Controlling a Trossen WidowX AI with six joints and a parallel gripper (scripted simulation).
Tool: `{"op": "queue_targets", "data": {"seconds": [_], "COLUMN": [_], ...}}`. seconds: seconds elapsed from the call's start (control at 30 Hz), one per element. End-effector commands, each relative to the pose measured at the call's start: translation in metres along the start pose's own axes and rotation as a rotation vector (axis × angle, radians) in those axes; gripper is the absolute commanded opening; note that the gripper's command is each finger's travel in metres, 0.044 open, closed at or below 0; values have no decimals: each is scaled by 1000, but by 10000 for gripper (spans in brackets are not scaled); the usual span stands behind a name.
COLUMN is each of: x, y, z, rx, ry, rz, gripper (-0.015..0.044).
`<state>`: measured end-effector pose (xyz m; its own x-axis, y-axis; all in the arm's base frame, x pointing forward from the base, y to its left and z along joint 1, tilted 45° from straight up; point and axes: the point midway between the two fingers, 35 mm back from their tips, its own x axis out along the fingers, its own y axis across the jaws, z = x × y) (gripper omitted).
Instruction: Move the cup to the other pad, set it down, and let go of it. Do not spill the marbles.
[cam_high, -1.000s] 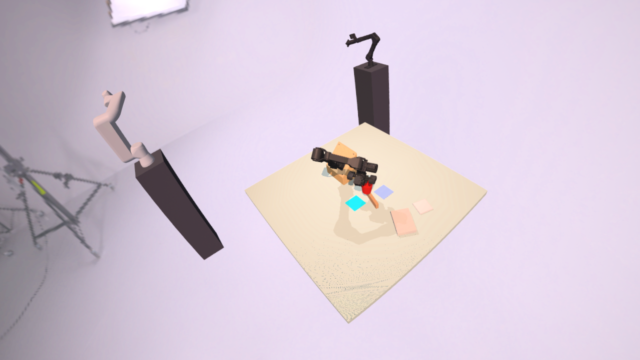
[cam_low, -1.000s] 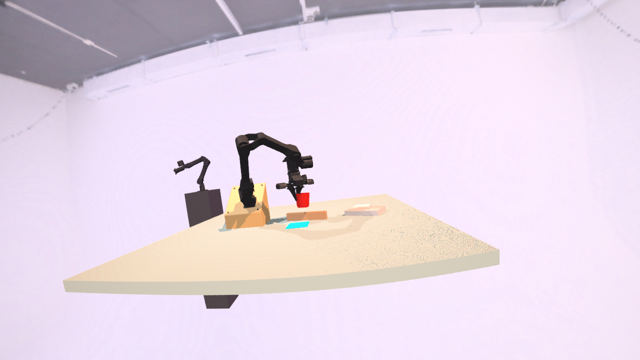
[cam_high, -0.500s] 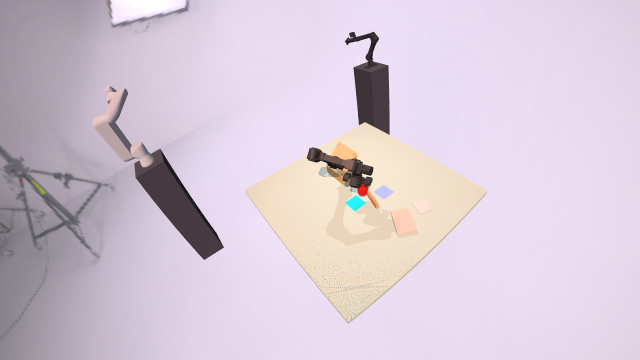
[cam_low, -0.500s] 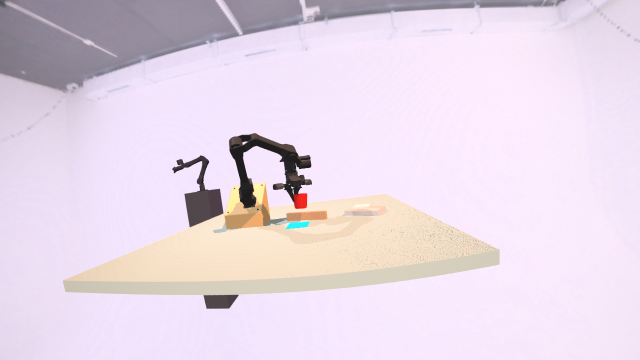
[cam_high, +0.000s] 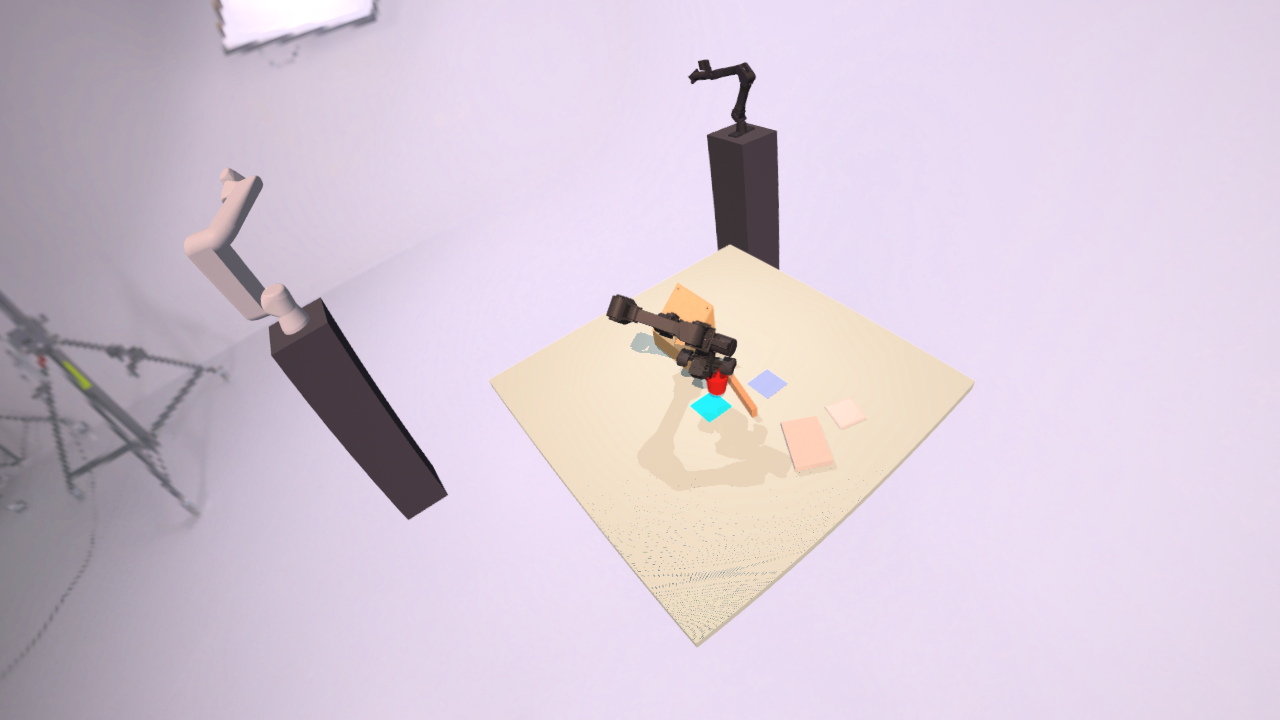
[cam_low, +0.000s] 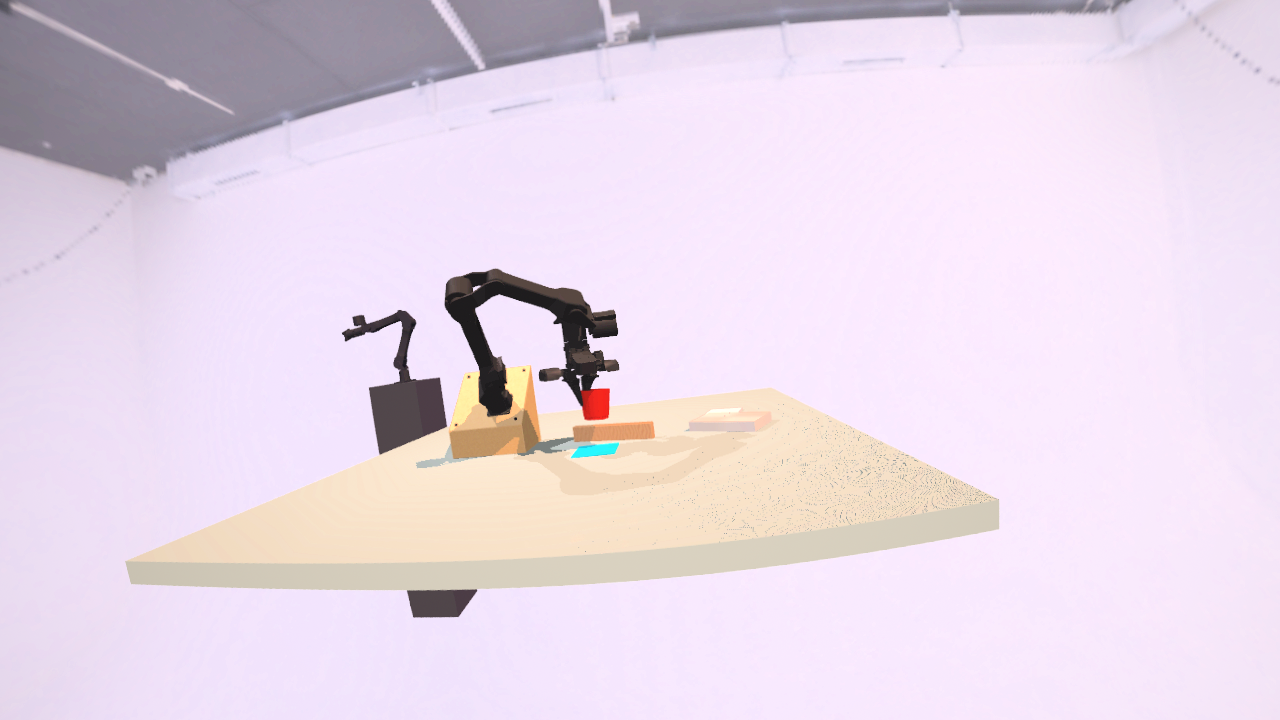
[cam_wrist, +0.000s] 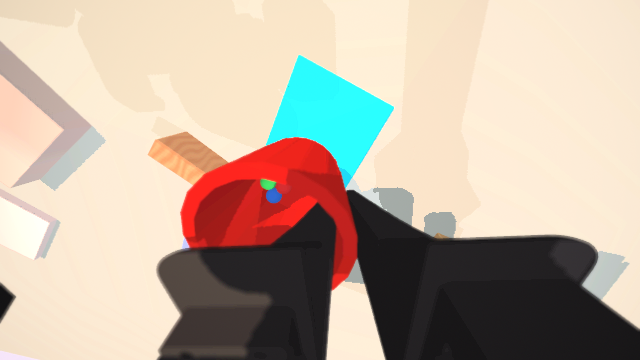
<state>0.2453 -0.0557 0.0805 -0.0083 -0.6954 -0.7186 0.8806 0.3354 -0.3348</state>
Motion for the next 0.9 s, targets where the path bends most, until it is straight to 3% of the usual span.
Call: {"op": "queue_targets", "data": {"seconds": [0.0,0.87], "x": [1,20], "y": [-7,-21], "z": [5,17], "rx": [-5,-5], "ry": [-3,-4], "rz": [-4,-5], "gripper": [0,0]}}
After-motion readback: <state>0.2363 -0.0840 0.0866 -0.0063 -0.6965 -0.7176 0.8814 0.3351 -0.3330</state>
